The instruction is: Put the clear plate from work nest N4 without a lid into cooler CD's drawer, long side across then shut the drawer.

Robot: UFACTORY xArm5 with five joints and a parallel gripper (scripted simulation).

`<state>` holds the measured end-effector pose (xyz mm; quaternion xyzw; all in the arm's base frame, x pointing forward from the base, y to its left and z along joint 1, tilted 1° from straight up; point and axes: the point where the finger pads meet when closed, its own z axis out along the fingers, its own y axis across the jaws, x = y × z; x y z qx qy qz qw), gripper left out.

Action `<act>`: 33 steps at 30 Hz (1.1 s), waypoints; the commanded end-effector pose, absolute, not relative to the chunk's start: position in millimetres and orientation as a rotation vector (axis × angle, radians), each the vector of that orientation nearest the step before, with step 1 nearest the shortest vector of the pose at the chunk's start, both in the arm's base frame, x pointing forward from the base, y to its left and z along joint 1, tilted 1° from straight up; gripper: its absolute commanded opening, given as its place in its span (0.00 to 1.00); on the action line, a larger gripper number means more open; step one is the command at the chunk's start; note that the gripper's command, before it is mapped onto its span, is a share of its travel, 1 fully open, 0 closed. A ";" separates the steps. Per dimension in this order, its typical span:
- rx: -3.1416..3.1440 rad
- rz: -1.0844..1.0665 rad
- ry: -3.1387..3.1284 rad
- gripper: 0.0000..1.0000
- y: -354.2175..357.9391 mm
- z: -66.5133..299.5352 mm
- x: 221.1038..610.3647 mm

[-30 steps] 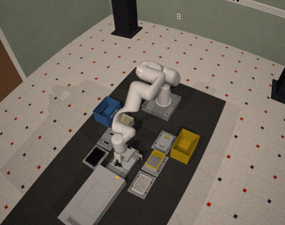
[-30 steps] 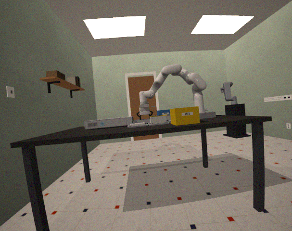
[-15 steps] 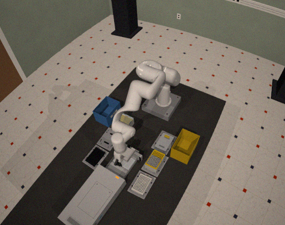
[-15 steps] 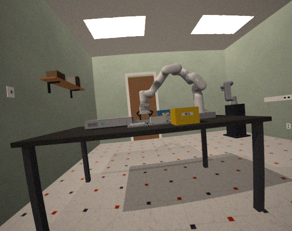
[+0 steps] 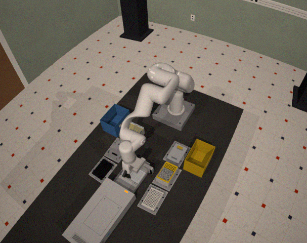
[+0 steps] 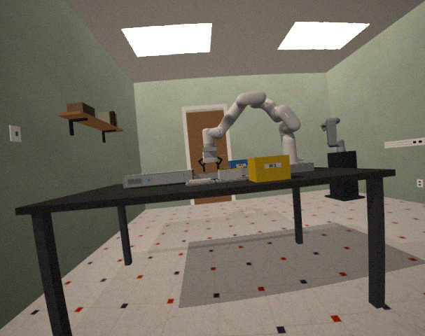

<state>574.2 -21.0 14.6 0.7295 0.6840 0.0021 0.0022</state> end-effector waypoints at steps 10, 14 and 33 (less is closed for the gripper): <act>2.279 0.001 2.137 1.00 -20.8 39.1 576.0; 2.279 0.001 2.137 1.00 -20.7 42.4 576.0; 2.279 0.001 2.137 1.00 -20.4 70.8 575.7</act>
